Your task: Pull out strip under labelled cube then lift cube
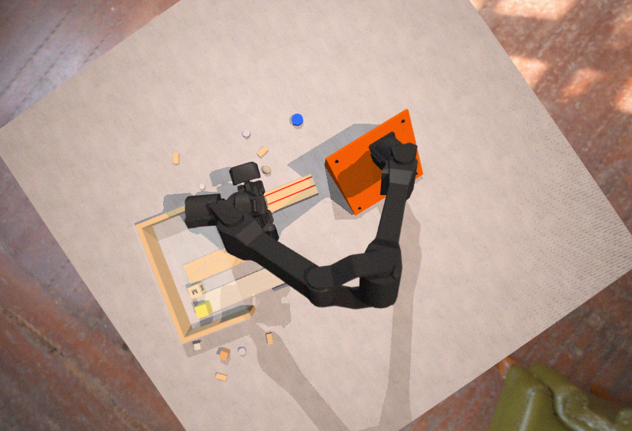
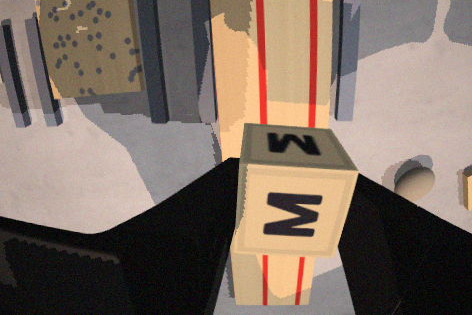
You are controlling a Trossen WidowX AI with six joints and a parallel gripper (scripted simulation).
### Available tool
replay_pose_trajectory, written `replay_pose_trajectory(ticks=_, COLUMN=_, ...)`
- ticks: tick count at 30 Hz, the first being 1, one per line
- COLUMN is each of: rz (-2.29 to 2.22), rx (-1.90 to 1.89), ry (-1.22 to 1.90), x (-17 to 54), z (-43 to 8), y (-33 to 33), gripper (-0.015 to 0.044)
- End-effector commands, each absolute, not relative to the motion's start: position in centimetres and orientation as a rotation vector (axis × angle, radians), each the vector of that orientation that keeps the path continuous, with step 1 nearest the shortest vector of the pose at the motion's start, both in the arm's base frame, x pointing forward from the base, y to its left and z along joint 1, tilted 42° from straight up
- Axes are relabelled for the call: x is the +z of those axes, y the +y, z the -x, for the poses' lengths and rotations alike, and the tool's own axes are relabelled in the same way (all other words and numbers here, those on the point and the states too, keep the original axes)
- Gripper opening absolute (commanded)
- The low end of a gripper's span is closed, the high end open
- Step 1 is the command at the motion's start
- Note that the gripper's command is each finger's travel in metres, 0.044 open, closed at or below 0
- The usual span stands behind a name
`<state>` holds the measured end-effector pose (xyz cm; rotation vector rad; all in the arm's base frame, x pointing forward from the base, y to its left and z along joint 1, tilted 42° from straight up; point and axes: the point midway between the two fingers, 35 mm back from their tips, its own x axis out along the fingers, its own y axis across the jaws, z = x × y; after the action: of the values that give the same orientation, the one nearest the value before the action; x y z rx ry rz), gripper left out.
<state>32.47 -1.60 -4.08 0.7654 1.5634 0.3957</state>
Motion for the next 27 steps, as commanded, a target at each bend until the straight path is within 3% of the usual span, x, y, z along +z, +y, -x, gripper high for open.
replay_pose_trajectory(ticks=1, rz=-0.758, rx=0.396, ry=1.562, x=-4.0, z=-31.3, y=-1.6, gripper=0.0)
replay_pose_trajectory(ticks=27, rz=-0.758, rx=0.395, ry=1.563, x=-1.3, z=-30.1, y=-3.9, gripper=0.0)
